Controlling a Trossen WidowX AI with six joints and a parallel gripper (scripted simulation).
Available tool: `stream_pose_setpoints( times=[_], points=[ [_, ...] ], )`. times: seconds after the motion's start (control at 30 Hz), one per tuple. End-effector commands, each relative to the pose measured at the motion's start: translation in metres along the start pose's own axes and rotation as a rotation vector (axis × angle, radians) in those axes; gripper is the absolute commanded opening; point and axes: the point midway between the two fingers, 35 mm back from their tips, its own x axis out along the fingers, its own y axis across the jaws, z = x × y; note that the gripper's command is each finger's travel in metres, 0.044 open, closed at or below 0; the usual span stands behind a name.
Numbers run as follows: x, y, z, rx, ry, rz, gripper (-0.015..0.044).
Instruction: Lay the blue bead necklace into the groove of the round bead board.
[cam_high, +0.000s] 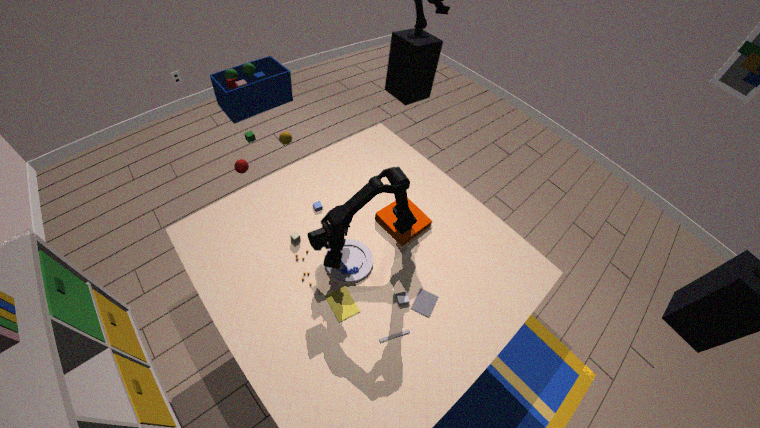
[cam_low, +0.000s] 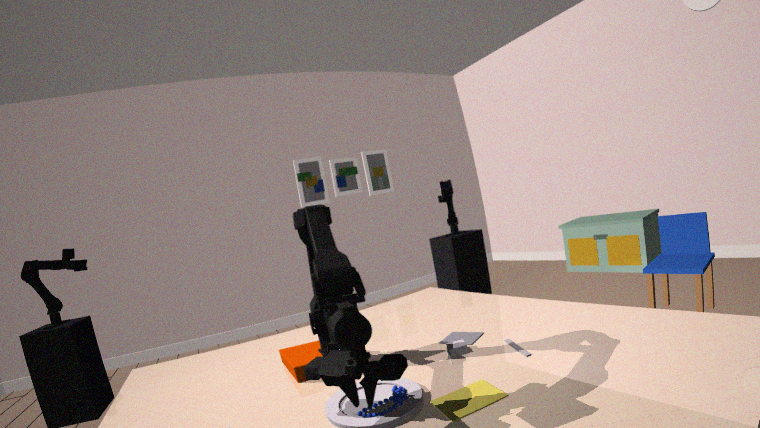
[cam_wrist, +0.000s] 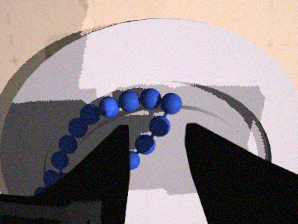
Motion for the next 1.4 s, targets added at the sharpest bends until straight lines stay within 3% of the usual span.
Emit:
stream_pose_setpoints(
  times=[0.0, 0.3, 0.47, 1.37],
  points=[
    [0.0099, -0.0017, -0.0016, -0.003, 0.012, -0.009, 0.0120],
    [0.0140, -0.0021, -0.0019, -0.003, 0.013, -0.011, 0.0120],
    [0.0112, -0.0016, -0.0015, 0.000, 0.009, -0.006, 0.0000],
    [0.0112, -0.0016, -0.0015, 0.000, 0.009, -0.006, 0.0000]
  ],
)
